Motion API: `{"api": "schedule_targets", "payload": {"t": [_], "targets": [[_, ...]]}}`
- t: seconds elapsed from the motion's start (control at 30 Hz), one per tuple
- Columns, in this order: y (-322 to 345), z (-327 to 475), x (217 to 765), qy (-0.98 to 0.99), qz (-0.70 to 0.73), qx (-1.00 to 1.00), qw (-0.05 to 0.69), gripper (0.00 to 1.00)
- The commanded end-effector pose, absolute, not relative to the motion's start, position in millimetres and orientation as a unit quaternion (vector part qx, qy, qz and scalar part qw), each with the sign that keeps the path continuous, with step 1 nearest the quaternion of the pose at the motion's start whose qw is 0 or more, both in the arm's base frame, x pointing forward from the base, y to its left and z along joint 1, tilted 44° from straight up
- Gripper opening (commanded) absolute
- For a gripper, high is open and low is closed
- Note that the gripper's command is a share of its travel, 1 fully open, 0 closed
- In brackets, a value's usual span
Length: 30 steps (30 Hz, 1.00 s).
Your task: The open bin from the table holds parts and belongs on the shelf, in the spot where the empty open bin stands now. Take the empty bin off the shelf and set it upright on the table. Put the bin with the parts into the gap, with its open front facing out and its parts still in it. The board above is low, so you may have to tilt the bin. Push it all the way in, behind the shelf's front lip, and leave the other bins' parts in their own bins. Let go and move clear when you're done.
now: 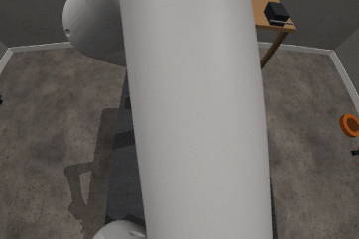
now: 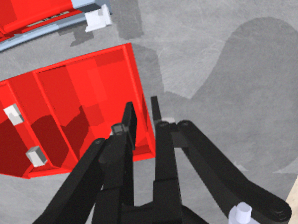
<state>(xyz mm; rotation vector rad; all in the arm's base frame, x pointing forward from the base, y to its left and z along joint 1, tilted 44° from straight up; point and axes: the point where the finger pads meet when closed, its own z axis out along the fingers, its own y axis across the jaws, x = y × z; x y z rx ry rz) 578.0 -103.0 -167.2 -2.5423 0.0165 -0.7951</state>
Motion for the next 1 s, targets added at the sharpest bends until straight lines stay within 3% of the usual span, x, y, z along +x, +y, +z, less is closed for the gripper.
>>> {"api": "schedule_targets", "payload": {"t": [0.0, 0.97], "targets": [[-103.8, -166.7, 578.1, 0.006, -0.29, -0.927, 0.236, 0.24], [-107.0, -161.5, 574.1, 0.006, -0.29, -0.927, 0.236, 0.24]]}}
